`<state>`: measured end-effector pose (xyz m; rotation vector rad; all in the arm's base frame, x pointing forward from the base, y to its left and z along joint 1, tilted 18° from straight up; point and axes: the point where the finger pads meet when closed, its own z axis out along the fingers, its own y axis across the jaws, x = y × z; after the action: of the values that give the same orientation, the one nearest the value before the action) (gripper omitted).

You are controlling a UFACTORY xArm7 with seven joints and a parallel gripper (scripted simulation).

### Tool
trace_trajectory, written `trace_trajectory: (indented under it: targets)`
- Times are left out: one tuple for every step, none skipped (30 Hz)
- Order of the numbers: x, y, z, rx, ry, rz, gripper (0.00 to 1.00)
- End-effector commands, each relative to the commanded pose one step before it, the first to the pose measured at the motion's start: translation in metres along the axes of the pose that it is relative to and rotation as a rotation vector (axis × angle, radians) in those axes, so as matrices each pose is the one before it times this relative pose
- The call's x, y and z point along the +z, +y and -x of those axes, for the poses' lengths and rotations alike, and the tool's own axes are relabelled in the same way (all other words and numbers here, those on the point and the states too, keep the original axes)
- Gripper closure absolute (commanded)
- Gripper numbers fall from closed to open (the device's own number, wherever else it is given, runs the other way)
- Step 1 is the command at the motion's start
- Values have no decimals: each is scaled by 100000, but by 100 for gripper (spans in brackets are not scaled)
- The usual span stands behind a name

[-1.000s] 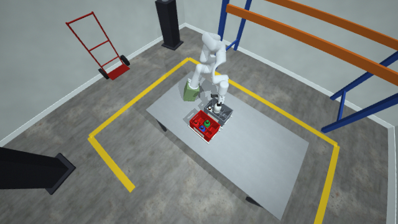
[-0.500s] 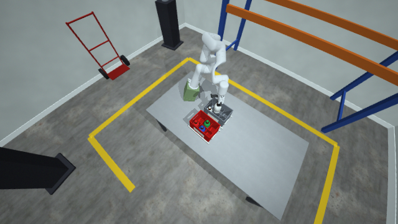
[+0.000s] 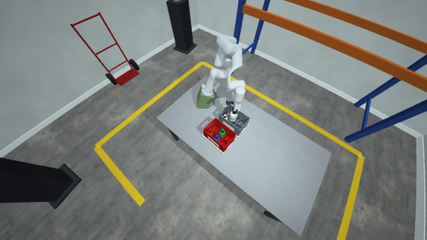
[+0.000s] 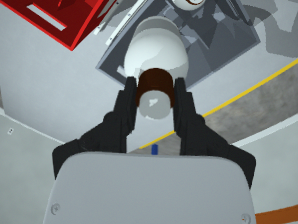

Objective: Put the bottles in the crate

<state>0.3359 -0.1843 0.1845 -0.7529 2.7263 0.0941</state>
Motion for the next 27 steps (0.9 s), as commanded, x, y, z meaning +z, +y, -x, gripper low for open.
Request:
trace_trajectory:
  targets:
    - [-153,-145,42,1,-152,-426,100]
    - [96,1,-1,0,1,1,100]
    - [96,1,-2,0,1,1,100]
    - [109,-2,-1,0,-2,-1,100]
    - [100,1,-2,0,0,0,100]
    - [100,2,-2,0,0,0,100]
    - [0,0,0,0,0,0,100]
    - [0,0,0,0,0,0,100]
    - [101,-1,-1,0,0,0,100]
    - [100,-2,0,0,0,0,100]
    - [100,-2,1,0,0,0,100]
    - [100,-1,1,0,0,0,100]
    - [100,0,0,0,0,0,100]
    - [100,1,-1,0,0,0,100]
    - [100,1,-3,0,0,0,100]
    - [100,0,-2,0,0,0,100]
    - [100,0,-1,0,0,0,100]
    - [100,0,1,0,0,0,100]
    - [100,-1,1,0,0,0,100]
    - [100,-1,0,0,0,0,100]
    - [100,-1,-1,0,0,0,100]
    - [100,-1,-1,0,0,0,100]
    - [100,0,-1,0,0,0,100]
    - [0,0,0,0,0,0,100]
    - [0,0,0,0,0,0,100]
    - [101,-1,0,0,0,0,100]
    - [100,-2,0,0,0,0,100]
